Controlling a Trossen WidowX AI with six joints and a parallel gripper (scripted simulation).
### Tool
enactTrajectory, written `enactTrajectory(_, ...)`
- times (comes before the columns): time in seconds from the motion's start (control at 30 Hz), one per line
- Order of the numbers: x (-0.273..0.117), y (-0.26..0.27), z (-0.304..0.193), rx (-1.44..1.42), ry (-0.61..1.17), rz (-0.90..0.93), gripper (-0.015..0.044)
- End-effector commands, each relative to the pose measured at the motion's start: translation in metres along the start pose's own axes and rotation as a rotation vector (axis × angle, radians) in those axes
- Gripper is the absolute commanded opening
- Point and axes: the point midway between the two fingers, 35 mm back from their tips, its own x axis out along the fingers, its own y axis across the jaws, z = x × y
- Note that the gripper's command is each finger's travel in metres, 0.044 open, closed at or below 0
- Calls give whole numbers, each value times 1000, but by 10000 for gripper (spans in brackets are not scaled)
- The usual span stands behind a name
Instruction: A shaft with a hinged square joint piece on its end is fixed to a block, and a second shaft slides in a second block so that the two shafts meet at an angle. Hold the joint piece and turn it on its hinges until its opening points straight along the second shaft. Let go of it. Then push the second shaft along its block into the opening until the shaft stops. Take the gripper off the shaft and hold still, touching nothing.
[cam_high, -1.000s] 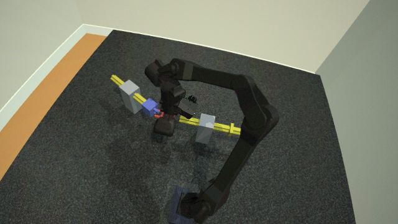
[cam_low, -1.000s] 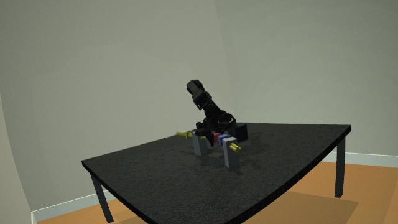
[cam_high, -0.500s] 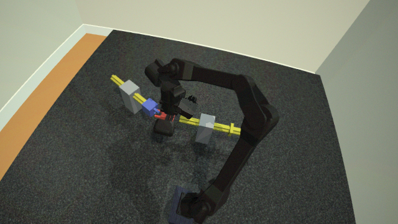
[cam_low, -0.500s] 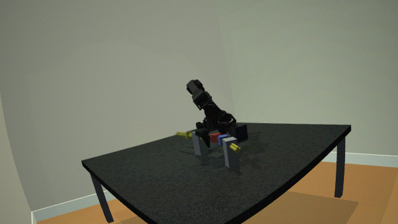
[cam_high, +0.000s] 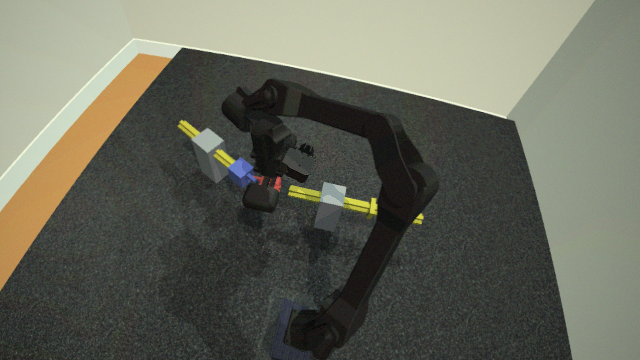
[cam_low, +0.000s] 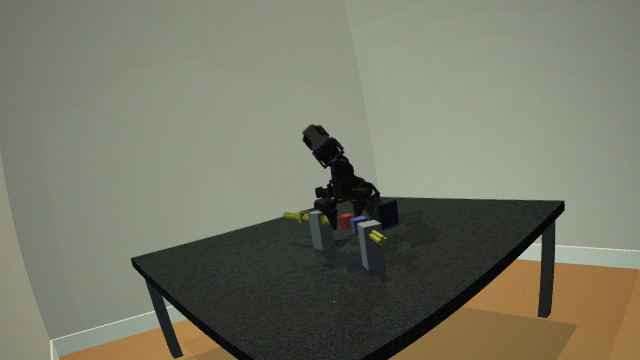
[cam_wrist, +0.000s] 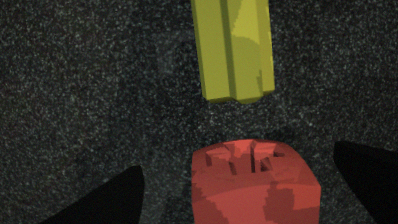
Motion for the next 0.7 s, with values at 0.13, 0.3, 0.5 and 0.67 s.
enactTrajectory(0.13, -11, 1, 2, -50, -13, 11, 440)
enactTrajectory(0.3, -32, 3, 2, -192, 12, 37, 440)
enactTrajectory(0.5, -62, 4, 3, -385, 45, 73, 440)
enactTrajectory(0.67, -87, 2, 5, -546, 71, 110, 440)
